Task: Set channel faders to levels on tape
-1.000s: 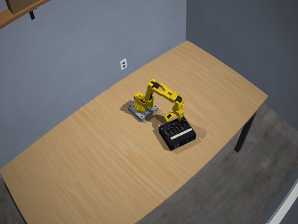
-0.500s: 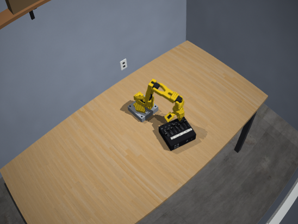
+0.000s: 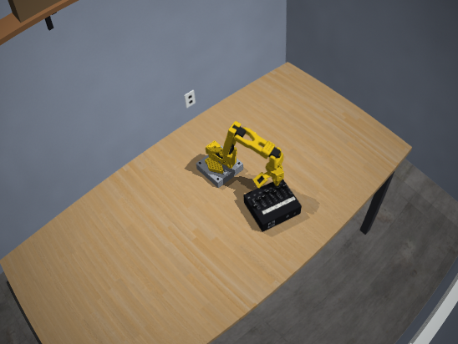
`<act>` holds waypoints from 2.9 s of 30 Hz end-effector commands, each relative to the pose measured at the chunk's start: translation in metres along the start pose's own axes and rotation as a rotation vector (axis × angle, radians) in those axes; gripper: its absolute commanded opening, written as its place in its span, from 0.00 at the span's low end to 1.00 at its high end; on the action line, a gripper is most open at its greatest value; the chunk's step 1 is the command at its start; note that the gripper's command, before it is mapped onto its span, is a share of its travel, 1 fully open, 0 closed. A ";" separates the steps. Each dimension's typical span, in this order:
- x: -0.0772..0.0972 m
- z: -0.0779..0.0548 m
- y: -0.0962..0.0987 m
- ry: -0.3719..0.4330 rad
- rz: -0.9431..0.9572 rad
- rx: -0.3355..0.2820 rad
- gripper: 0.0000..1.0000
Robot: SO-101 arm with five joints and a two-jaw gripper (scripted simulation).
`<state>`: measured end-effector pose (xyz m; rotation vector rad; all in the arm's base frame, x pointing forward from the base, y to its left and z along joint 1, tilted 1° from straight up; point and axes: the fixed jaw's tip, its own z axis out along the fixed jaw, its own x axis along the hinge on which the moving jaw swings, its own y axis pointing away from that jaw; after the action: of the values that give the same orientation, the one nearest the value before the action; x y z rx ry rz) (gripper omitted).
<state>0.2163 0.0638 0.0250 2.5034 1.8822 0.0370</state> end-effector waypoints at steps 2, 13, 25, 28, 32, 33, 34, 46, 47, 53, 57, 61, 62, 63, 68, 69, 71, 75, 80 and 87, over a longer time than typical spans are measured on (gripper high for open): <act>-0.003 0.003 0.000 -0.013 -0.001 0.021 0.00; -0.003 0.003 0.002 -0.013 -0.001 0.021 0.00; -0.003 0.003 0.005 -0.013 -0.001 0.021 0.00; -0.003 0.003 0.005 -0.013 -0.001 0.021 0.00; -0.003 0.003 0.005 -0.013 -0.001 0.021 0.00; -0.003 0.003 0.005 -0.013 -0.001 0.021 0.00; -0.003 0.003 0.005 -0.013 -0.001 0.021 0.00; -0.003 0.003 0.008 -0.013 -0.001 0.021 0.00; -0.003 0.003 0.008 -0.013 -0.001 0.021 0.00; -0.003 0.003 0.009 -0.013 -0.001 0.021 0.00; -0.003 0.003 0.010 -0.013 -0.001 0.021 0.00; -0.003 0.003 0.011 -0.013 -0.001 0.021 0.00; -0.003 0.003 0.011 -0.013 -0.001 0.021 0.00; -0.003 0.003 0.011 -0.013 -0.001 0.021 0.00; -0.003 0.003 0.011 -0.013 -0.001 0.021 0.00; -0.003 0.003 0.012 -0.013 -0.001 0.021 0.00; -0.003 0.003 0.013 -0.013 -0.001 0.021 0.00; -0.003 0.003 0.013 -0.013 -0.001 0.021 0.00; -0.003 0.003 0.014 -0.013 -0.001 0.021 0.00; -0.004 0.003 0.015 -0.013 -0.001 0.021 0.00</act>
<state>0.2279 0.0603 0.0248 2.4994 1.8982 0.0167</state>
